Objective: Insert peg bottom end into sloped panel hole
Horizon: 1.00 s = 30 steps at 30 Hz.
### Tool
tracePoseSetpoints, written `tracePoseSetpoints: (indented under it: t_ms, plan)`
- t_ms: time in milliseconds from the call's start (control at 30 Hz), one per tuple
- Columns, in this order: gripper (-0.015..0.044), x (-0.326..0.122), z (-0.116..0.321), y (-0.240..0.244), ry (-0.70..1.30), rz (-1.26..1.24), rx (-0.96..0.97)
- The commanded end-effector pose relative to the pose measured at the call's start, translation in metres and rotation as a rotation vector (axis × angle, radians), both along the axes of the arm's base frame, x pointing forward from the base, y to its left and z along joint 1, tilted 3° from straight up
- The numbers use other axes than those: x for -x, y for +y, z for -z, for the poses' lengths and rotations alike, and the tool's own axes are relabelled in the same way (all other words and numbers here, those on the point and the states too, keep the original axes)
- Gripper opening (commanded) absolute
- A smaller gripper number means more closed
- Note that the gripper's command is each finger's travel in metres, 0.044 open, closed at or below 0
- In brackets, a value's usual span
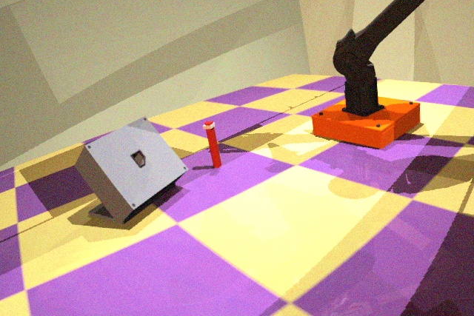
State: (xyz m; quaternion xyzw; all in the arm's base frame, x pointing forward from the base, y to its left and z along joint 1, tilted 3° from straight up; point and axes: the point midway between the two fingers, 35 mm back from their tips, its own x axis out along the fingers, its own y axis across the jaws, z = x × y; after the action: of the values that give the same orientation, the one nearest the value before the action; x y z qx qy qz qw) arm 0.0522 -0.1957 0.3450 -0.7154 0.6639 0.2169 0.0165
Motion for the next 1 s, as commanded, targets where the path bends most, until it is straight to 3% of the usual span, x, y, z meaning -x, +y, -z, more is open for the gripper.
tracePoseSetpoints:
  t_ms: [0,967]
  plan:
    - [0.0426,-0.001,0.0,0.0,0.005,-0.003,-0.002]
    - [0.044,-0.092,0.056,-0.011,0.764,-0.633,-0.175]
